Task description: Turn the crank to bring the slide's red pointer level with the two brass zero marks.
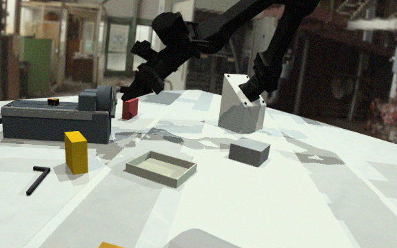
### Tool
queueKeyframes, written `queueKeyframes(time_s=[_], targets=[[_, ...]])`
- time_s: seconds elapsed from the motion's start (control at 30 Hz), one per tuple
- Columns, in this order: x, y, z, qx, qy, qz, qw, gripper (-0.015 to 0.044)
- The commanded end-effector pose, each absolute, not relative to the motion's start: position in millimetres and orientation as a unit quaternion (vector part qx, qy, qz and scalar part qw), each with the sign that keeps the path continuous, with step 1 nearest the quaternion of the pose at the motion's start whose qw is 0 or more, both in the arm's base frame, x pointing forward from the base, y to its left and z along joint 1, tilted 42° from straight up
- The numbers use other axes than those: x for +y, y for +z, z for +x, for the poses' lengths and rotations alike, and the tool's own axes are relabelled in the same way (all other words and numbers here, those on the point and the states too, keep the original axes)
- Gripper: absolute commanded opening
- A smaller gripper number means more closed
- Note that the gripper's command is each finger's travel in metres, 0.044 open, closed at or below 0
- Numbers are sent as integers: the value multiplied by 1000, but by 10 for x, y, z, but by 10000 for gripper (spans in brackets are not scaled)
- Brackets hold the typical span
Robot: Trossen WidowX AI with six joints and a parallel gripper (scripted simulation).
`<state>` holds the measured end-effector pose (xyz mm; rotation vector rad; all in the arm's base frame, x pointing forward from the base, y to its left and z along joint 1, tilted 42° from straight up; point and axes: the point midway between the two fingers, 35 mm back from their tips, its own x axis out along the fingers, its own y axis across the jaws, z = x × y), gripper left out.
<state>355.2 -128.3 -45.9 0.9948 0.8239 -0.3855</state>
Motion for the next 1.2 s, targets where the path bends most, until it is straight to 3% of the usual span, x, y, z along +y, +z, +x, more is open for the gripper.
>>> queueKeyframes(time_s=[0.0, 1.17], targets=[[-1299, -537, 3504, 387, -187, 459, 777, 0], [-1268, -660, 3476, 387, -187, 459, 777, 0]])
